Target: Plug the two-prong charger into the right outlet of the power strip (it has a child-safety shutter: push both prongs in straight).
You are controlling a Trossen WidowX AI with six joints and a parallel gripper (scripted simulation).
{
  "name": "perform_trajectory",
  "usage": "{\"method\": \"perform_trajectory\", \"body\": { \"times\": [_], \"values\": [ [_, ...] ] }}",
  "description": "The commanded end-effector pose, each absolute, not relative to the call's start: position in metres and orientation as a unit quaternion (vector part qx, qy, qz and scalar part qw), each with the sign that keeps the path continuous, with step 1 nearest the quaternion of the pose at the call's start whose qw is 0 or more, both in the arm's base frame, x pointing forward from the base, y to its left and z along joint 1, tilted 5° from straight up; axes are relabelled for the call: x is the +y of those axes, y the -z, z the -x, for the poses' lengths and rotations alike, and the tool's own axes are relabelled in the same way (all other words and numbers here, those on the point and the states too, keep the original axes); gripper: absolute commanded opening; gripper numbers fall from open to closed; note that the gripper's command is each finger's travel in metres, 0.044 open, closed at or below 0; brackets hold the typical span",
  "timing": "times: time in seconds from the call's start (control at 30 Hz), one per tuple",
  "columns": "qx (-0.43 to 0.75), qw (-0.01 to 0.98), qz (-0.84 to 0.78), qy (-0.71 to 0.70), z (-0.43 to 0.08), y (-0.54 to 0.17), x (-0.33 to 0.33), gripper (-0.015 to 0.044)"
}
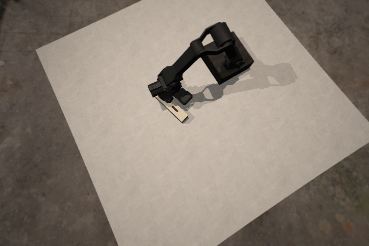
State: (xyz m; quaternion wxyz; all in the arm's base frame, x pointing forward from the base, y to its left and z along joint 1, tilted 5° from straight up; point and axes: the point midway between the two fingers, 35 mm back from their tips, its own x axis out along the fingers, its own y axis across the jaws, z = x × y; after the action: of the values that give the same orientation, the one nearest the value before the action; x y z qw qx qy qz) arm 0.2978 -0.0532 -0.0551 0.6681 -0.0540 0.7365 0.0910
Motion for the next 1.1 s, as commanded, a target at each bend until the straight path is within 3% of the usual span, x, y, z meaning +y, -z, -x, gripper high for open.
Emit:
{"method": "perform_trajectory", "body": {
  "times": [0.0,1.07],
  "values": [
    [0.737,0.668,0.053,-0.090,-0.2990,0.0549,-0.0530,0.0000],
    [0.737,0.668,0.053,-0.090,-0.3057,0.0547,-0.0514,0.0000]
  ]
}}
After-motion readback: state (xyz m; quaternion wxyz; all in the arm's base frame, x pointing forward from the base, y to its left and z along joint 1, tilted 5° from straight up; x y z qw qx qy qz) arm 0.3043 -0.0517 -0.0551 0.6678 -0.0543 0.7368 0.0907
